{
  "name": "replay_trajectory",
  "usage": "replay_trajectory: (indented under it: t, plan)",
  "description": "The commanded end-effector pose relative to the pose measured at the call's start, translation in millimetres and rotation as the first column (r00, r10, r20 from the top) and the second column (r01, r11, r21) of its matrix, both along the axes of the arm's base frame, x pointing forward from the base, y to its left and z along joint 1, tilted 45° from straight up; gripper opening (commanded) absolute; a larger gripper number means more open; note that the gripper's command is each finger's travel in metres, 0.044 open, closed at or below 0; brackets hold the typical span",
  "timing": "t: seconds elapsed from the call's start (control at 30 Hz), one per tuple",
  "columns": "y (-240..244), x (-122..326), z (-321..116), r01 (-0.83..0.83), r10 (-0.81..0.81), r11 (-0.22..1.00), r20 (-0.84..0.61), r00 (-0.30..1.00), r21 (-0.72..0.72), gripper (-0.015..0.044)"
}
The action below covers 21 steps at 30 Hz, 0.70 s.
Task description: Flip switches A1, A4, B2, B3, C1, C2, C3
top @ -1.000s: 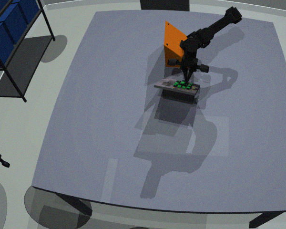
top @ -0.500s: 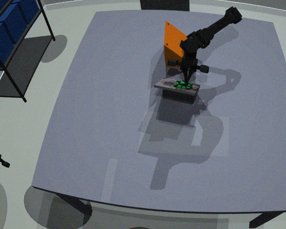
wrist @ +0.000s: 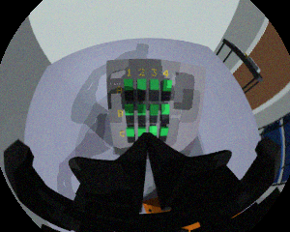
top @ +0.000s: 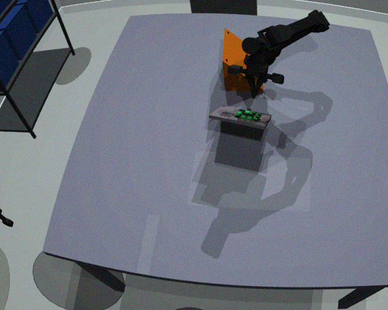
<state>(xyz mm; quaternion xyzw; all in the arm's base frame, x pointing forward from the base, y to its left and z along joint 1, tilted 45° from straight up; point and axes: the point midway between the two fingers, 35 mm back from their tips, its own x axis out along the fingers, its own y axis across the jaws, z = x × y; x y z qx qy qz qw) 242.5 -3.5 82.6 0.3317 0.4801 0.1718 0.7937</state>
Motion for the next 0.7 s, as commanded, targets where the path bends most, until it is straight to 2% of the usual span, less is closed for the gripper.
replay_trajectory:
  t: [0.0,0.23,0.43,0.67]
  plan:
    - [-4,-5,10,-0.009,0.009,1.000,0.013,1.000,0.001,0.0000]
    - [-25,10,3,-0.009,0.009,1.000,0.014,1.000,-0.001,0.0000]
    - [-6,27,-18,-0.027,0.027,1.000,-0.002,1.000,0.001,0.0000]
    - [-5,28,-19,-0.027,0.027,1.000,-0.003,1.000,0.001,0.0000]
